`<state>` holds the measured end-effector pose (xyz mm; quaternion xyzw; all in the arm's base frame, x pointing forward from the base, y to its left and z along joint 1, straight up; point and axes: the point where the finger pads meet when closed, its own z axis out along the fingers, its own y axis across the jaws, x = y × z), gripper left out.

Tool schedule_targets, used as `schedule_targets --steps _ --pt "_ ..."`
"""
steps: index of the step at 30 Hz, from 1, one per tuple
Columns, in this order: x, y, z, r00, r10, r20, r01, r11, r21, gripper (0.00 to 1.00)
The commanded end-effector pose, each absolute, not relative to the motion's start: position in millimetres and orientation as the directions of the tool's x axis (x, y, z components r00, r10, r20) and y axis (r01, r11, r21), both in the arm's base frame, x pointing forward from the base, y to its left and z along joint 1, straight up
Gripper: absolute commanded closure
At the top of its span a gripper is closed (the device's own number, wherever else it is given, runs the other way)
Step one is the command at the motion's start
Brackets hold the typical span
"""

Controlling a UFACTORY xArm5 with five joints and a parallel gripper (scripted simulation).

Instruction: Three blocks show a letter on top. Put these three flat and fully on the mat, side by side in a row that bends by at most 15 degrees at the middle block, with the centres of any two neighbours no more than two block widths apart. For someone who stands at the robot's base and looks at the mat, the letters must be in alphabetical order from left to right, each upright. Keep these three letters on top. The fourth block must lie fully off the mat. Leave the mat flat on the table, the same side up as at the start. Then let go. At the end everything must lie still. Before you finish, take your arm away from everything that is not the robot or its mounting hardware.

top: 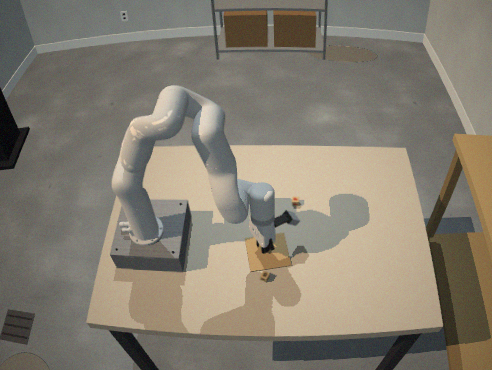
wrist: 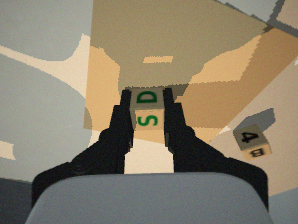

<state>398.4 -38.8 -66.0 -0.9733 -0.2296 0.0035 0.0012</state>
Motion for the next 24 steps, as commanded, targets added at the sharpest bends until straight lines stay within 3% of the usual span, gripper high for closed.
schedule_targets --steps 1,16,24 --pt "400 -39 -65 0.895 0.447 -0.004 0.447 -0.895 -0.002 0.79" --pt "400 -39 -64 0.895 0.447 -0.004 0.447 -0.895 -0.002 0.79" --pt "400 -39 -39 0.895 0.447 -0.003 0.447 -0.895 -0.002 0.79"
